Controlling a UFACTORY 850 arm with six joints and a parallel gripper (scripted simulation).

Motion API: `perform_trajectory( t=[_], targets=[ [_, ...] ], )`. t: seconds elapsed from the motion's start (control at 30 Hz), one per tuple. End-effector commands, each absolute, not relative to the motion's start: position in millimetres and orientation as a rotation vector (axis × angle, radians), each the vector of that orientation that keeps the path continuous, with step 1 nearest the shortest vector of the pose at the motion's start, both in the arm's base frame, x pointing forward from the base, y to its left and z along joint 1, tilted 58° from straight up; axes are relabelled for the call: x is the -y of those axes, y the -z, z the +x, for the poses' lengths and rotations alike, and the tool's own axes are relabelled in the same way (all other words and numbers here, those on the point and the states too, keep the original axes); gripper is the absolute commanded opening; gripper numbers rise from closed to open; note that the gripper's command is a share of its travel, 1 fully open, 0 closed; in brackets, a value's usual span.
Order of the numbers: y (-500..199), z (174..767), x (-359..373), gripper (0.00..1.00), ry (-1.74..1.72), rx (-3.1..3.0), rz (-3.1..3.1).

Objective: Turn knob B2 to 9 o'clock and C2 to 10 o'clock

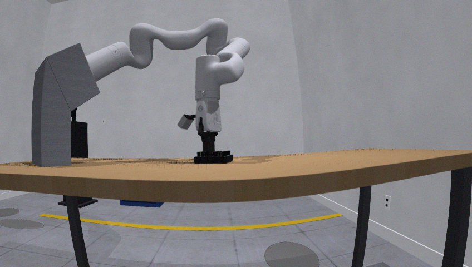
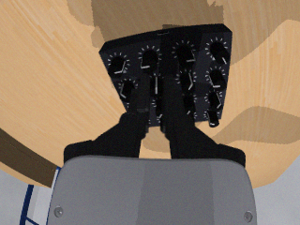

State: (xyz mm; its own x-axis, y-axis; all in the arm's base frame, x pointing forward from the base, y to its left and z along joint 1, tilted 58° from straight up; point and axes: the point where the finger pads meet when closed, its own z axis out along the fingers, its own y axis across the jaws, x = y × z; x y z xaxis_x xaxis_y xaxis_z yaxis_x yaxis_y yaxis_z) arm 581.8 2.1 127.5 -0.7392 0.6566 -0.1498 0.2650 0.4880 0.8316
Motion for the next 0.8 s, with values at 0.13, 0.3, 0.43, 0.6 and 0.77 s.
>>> perform_trajectory(
  t=[0.13,0.3,0.43,0.6,0.77],
  targets=[
    [-127.8,581.9,-1.7,0.08,-1.103,-2.294,0.605],
    [-127.8,581.9,-1.7,0.08,-1.086,-2.296,0.561],
    [-127.8,581.9,-1.7,0.08,-1.068,-2.297,0.515],
    [-127.8,581.9,-1.7,0.08,-1.052,-2.298,0.476],
    [-127.8,581.9,-1.7,0.08,-1.044,-2.298,0.455]
  ],
)
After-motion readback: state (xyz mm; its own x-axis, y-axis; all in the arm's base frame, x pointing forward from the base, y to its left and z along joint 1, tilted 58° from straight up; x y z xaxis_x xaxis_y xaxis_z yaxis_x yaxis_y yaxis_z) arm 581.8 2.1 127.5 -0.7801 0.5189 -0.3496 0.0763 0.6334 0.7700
